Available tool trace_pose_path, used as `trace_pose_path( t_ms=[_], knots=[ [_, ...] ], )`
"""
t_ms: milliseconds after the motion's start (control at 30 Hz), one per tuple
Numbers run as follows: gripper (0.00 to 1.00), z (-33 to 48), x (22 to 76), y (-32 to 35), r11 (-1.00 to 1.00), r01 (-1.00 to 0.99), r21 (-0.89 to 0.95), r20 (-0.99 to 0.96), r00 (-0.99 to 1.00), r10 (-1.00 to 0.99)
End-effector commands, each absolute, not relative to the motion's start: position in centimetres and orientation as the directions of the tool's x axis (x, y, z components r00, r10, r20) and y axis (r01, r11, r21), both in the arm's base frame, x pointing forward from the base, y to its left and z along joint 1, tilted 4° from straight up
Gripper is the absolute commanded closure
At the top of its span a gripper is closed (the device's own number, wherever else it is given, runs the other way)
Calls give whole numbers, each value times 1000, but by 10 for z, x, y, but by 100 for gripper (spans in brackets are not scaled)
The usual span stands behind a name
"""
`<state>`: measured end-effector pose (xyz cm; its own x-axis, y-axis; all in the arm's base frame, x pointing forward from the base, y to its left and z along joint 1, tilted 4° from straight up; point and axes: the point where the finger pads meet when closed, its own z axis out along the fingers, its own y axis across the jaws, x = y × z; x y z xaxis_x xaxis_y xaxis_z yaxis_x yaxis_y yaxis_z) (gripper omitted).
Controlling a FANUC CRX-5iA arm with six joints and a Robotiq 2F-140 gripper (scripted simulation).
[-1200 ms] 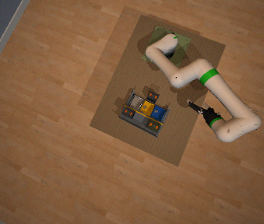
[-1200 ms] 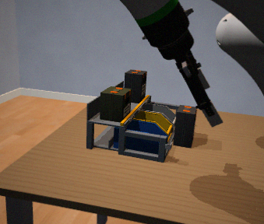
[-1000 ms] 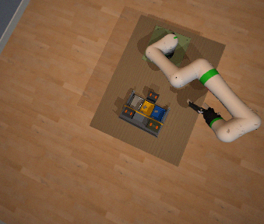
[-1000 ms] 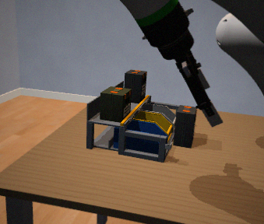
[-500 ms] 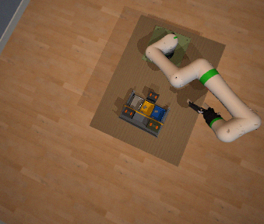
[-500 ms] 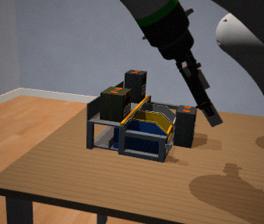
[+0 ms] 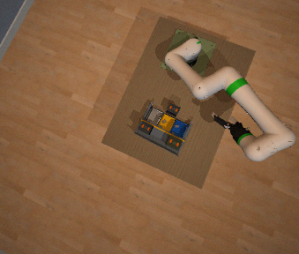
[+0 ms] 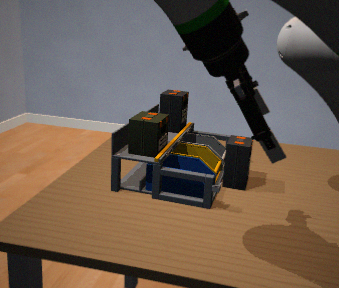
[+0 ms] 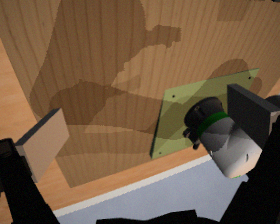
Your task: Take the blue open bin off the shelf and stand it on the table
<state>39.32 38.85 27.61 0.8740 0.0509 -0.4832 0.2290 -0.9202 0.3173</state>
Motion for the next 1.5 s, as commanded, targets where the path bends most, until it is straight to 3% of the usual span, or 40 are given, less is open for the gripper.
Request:
trace_pose_path(
  t_ms=[0, 467, 633, 1033, 1200, 1467],
  knots=[
    [0, 276, 393, 389, -920, 229, 317, -483, 874, 51],
    [0, 276, 393, 389, -920, 229, 317, -483, 874, 51],
    [0, 258, 418, 349, -872, 433, 229, -440, 845, 304],
    [0, 258, 418, 349, -872, 433, 229, -440, 845, 304],
    [0, 239, 444, 310, -768, 622, 155, -379, 755, 535],
    [0, 239, 444, 310, -768, 622, 155, -379, 755, 535]
  ],
)
